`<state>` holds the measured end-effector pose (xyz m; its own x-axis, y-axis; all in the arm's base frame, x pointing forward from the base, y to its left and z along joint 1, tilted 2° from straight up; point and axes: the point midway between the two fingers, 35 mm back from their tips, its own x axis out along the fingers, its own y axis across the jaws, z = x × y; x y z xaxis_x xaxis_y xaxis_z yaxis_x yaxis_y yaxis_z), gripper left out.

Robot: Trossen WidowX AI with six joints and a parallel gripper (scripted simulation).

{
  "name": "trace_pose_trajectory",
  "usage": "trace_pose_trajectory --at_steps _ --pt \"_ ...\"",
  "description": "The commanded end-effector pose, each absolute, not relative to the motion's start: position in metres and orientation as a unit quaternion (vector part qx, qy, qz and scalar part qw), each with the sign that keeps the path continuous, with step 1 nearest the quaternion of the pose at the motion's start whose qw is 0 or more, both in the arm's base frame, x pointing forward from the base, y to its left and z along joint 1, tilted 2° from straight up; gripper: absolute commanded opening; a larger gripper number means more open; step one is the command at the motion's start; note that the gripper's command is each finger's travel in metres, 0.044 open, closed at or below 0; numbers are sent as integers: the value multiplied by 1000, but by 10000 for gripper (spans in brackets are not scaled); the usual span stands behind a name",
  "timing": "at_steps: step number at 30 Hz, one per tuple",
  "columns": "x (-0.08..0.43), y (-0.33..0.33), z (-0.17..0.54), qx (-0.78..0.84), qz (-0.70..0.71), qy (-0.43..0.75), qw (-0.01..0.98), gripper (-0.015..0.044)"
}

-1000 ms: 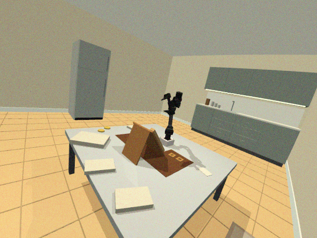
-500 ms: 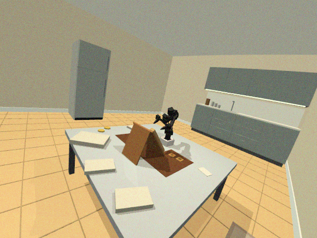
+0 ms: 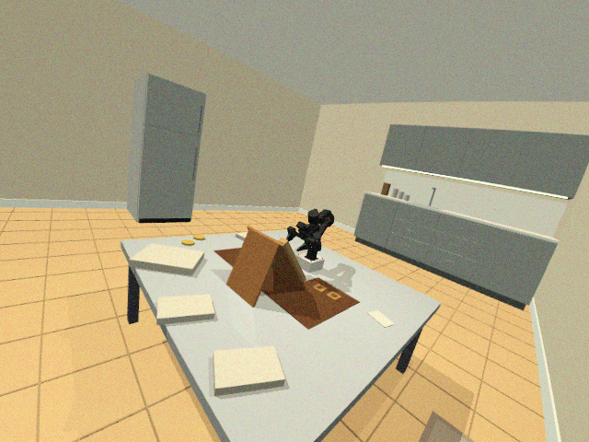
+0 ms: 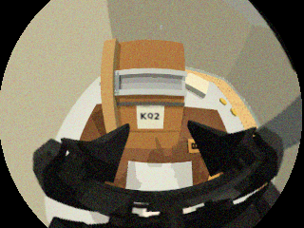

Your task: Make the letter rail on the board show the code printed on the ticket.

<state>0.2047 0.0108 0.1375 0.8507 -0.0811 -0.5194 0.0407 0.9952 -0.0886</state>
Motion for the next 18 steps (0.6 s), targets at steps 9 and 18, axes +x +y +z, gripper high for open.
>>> trace_pose_trajectory --at_steps 9,18 --pt "209 13 168 -186 52 315 929 440" --pt "226 18 235 -429 254 313 809 440"
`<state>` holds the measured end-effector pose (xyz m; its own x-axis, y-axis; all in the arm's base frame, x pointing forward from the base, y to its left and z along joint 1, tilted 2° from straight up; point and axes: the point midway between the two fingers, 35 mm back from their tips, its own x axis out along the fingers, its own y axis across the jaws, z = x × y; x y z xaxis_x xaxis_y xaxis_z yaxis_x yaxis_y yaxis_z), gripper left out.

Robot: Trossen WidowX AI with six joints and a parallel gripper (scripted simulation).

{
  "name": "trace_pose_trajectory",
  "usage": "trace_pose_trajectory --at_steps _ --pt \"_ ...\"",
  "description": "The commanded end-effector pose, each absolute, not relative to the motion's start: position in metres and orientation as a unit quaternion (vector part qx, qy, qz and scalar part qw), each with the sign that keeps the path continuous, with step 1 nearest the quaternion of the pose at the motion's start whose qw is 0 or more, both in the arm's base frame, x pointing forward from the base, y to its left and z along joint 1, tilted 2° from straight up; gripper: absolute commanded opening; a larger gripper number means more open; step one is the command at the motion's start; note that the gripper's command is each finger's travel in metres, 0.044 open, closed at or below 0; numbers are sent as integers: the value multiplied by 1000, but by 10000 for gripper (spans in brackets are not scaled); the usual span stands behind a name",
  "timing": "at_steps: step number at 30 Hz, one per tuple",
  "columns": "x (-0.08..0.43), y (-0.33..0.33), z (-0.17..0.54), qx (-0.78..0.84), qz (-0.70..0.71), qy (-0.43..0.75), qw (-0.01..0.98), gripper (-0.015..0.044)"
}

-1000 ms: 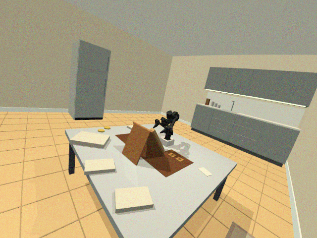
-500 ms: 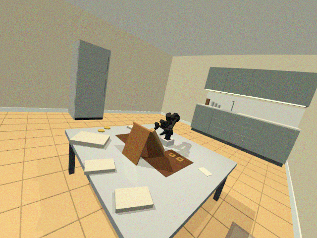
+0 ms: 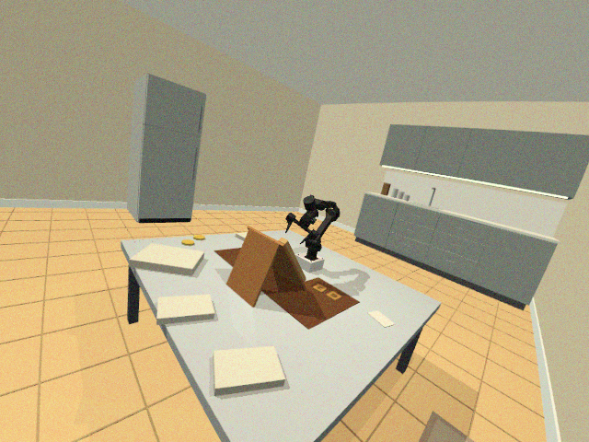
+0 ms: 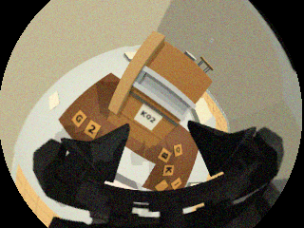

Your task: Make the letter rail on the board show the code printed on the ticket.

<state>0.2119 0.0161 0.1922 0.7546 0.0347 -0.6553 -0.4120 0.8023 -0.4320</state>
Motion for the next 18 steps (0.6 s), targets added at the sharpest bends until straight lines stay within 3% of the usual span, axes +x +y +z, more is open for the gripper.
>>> trace_pose_trajectory --at_steps 1,10,18 --pt "228 19 242 -450 276 304 793 440" --pt "248 15 295 -579 411 193 677 440" --pt "249 15 296 -582 413 190 674 440"
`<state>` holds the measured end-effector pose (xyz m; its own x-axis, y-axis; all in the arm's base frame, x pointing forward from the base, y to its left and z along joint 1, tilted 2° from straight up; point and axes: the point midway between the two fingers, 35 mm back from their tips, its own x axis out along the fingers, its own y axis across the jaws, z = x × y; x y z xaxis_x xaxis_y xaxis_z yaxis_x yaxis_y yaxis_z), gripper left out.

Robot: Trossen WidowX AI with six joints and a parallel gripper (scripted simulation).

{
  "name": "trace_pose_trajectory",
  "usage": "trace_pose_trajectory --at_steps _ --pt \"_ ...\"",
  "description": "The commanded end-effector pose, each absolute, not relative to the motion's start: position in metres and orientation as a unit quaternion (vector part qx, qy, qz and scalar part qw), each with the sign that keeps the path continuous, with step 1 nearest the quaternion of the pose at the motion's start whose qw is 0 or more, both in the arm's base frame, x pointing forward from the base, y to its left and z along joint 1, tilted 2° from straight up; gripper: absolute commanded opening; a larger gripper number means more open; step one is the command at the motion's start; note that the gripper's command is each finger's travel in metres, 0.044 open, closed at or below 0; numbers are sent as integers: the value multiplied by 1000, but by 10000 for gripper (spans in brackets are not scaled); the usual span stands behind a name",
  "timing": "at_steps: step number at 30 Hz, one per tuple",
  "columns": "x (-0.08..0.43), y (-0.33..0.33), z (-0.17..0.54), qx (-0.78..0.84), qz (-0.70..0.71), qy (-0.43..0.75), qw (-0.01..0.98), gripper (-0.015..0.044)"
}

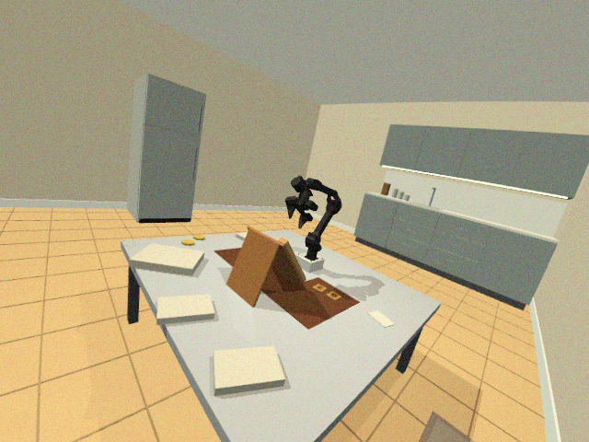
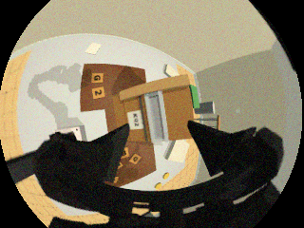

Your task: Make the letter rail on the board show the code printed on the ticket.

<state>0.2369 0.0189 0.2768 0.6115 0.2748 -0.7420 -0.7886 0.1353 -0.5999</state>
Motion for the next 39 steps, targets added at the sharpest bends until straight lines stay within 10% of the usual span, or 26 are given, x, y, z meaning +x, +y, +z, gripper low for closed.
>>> trace_pose_trajectory --at_steps 1,31,39 --pt "249 15 296 -582 413 190 674 440" --pt "237 -14 304 -582 413 191 673 440" --pt "255 -87 234 -308 262 423 811 340"
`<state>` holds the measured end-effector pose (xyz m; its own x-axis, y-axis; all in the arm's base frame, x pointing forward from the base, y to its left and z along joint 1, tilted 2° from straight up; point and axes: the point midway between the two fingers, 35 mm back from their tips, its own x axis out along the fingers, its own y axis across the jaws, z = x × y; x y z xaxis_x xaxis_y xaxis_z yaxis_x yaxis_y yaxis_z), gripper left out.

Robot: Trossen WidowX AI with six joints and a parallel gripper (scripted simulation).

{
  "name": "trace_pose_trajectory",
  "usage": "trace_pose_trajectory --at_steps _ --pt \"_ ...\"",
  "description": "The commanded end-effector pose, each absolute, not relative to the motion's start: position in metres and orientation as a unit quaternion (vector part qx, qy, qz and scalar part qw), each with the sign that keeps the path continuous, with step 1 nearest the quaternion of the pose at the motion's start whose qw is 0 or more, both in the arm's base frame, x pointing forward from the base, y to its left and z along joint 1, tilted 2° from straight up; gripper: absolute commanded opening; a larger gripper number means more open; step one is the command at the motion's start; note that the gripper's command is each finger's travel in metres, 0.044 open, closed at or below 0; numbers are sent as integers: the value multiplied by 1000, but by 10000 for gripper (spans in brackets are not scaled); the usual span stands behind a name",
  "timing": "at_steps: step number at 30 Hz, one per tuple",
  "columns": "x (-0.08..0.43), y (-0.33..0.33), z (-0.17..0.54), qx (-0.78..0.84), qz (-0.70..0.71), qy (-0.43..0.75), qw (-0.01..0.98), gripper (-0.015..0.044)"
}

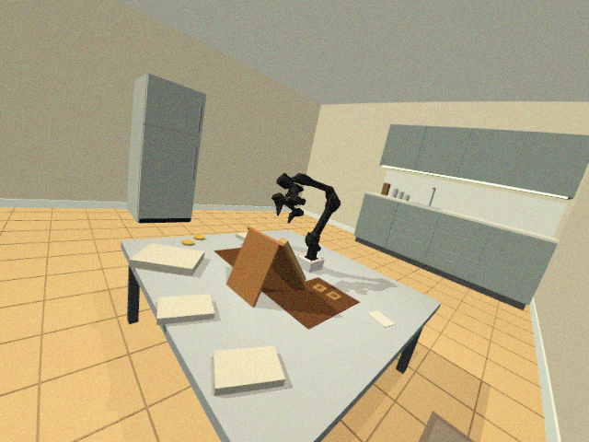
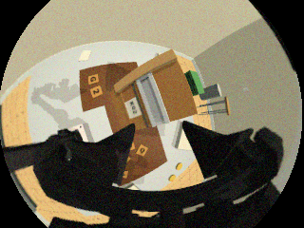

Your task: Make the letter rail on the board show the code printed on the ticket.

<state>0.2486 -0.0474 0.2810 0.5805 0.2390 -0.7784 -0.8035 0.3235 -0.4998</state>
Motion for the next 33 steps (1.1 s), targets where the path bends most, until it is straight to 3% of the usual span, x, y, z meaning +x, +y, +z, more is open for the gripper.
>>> trace_pose_trajectory --at_steps 1,14,29,33 --pt "255 -96 225 -272 237 445 820 340" --pt "229 -168 139 82 -51 583 807 340" --pt "155 -209 45 417 -413 546 597 340" --pt "149 -211 39 434 -436 537 578 340"
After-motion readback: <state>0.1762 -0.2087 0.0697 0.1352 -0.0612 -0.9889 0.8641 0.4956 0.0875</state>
